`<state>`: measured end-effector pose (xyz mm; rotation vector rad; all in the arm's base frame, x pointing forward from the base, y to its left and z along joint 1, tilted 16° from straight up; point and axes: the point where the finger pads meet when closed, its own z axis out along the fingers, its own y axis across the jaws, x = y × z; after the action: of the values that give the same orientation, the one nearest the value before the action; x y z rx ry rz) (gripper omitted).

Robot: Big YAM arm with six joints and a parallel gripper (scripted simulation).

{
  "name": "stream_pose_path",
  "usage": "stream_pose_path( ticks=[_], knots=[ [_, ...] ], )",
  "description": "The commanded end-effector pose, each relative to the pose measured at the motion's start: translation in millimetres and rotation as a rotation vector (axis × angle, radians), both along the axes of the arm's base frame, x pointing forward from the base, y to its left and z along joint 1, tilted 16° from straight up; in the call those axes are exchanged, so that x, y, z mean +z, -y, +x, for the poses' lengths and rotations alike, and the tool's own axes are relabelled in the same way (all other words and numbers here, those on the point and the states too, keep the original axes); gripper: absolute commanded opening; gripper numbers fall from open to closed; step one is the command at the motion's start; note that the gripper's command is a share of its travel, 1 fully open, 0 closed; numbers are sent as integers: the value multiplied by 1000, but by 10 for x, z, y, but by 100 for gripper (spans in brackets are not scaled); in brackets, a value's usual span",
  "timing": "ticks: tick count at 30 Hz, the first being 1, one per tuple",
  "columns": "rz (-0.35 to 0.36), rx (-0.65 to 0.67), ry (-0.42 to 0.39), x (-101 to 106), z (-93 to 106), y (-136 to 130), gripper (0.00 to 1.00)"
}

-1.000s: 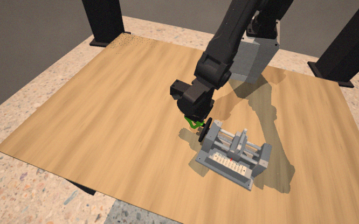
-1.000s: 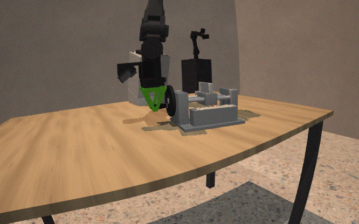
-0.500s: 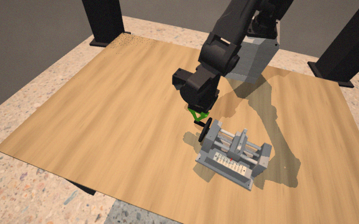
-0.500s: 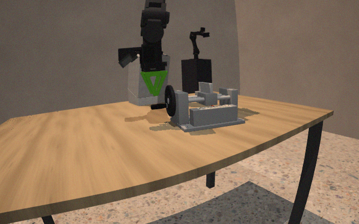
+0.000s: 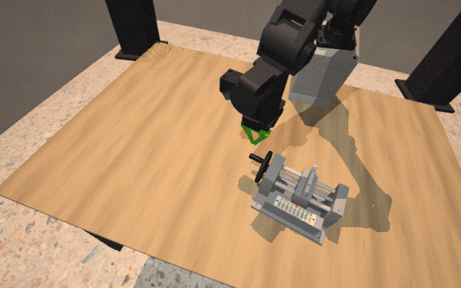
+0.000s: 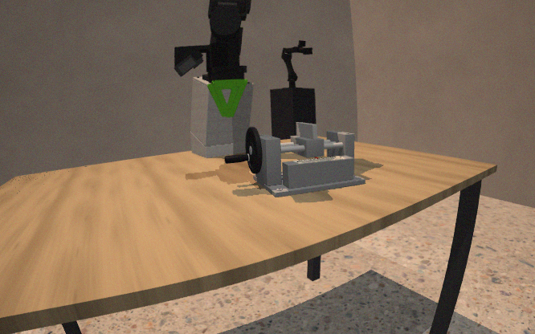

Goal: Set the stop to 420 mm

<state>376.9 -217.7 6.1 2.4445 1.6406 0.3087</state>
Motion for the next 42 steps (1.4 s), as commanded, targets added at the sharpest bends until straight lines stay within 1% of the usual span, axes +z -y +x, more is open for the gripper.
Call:
stream_pose_path(
  ticks=[1, 2, 8, 13, 18, 19, 20, 21, 23, 28, 30, 31, 33, 34, 35, 37, 39, 42],
  knots=[
    [-20, -2, 26, 180, 17, 74, 53],
    [-24, -2, 33, 210, 50, 96, 53],
    [-25, -2, 34, 219, 52, 101, 53],
    [-30, -3, 41, 305, 61, 131, 53],
    [-31, -7, 45, 325, 78, 141, 53],
    [-27, -8, 43, 313, 138, 110, 53],
    [-16, 0, 26, 237, 185, 32, 53],
    [-14, -1, 19, 224, 235, 6, 53],
    [-13, -1, 21, 279, 426, -80, 53],
    [-12, -1, 25, 457, 1035, -353, 53],
    [-12, -1, 26, 504, 1194, -424, 53],
    [-12, -1, 26, 518, 1243, -446, 53],
    [-12, -1, 26, 518, 1243, -446, 53],
    [-12, -25, 25, 542, 1157, -367, 53],
    [-3, -25, 2, 448, 1072, -409, 53],
    [0, -24, 0, 433, 1072, -414, 53],
    [-10, -24, 28, 554, 1192, -369, 53],
    [-11, -17, 31, 568, 1210, -403, 53]
  ],
)
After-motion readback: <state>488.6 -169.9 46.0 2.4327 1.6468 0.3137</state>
